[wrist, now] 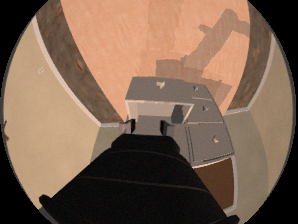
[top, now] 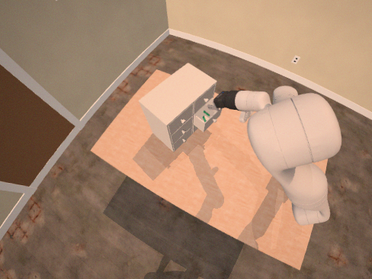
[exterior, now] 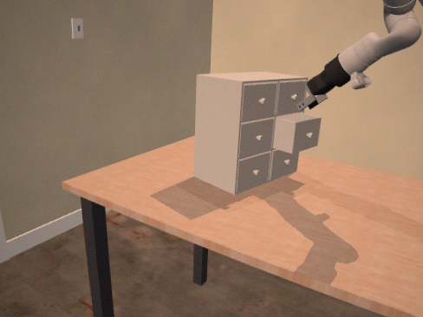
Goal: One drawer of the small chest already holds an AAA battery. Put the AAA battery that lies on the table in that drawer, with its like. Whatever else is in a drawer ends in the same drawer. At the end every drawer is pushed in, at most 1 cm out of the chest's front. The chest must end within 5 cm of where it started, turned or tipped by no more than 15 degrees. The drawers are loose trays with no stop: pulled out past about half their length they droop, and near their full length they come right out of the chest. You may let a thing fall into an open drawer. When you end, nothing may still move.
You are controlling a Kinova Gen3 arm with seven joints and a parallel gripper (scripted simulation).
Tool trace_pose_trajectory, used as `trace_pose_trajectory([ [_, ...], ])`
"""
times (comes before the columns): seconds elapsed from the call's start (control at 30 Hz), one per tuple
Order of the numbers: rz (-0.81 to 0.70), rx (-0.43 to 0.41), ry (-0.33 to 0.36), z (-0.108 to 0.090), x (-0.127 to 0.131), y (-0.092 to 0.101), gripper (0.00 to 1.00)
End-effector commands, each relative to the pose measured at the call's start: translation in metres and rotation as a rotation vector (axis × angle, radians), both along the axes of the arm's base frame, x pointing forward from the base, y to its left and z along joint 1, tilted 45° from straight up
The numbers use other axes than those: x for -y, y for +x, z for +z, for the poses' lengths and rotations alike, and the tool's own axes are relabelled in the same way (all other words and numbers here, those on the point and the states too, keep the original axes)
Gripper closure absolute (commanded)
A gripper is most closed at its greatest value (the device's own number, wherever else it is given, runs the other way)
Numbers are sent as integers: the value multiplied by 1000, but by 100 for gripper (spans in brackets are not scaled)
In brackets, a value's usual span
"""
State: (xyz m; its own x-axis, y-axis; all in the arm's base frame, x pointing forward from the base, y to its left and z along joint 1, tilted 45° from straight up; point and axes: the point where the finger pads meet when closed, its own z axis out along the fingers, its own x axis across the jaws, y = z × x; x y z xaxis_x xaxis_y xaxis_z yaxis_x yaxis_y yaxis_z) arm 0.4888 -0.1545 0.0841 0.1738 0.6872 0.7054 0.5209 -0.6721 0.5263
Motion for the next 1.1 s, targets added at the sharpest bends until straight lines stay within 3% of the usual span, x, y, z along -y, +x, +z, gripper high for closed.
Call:
trace_pose_trajectory([
  [0.0,-3,1,-1,1,1,-2,0],
  [0.4,-3,1,-1,2,-2,-18,0],
  [0.77,-3,1,-1,4,-7,-45,0],
  [1.07,-3,1,-1,6,-13,-78,0],
])
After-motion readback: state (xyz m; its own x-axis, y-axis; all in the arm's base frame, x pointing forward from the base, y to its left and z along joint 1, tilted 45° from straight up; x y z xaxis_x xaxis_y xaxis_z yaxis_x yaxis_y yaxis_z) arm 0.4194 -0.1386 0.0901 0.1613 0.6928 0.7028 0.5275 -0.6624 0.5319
